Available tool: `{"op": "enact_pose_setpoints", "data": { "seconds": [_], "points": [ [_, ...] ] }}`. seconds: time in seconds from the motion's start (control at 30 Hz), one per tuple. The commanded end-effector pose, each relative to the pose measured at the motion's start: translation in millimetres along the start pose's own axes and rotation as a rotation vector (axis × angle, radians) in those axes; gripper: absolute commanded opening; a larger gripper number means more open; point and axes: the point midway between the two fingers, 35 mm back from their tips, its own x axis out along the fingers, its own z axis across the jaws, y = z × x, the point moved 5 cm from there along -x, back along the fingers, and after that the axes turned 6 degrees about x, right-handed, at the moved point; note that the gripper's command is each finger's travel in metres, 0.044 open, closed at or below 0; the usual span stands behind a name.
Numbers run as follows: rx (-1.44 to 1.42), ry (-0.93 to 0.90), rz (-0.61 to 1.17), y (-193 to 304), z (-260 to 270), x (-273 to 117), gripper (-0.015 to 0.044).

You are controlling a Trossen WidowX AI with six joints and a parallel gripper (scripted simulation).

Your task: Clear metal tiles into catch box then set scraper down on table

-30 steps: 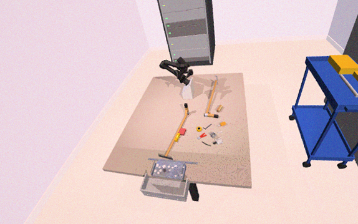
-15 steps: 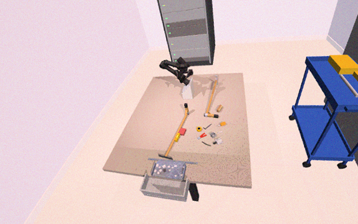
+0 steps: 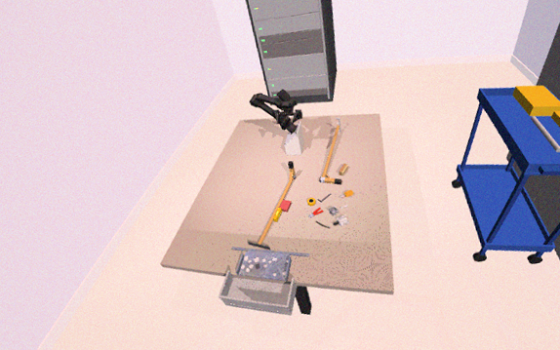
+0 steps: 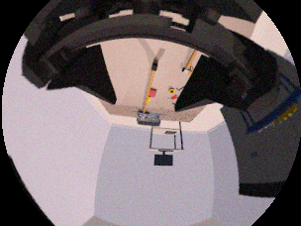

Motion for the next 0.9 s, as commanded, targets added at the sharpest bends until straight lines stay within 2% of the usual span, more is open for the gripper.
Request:
{"op": "enact_pose_setpoints", "data": {
  "seconds": [0.0, 0.87],
  "points": [
    [0.002, 0.003, 0.017, -5.4, 3.6, 9.9, 0.0440],
    [-0.024, 0.042, 0.183, -17.2, 20.4, 89.8, 0.0440]
  ]
}}
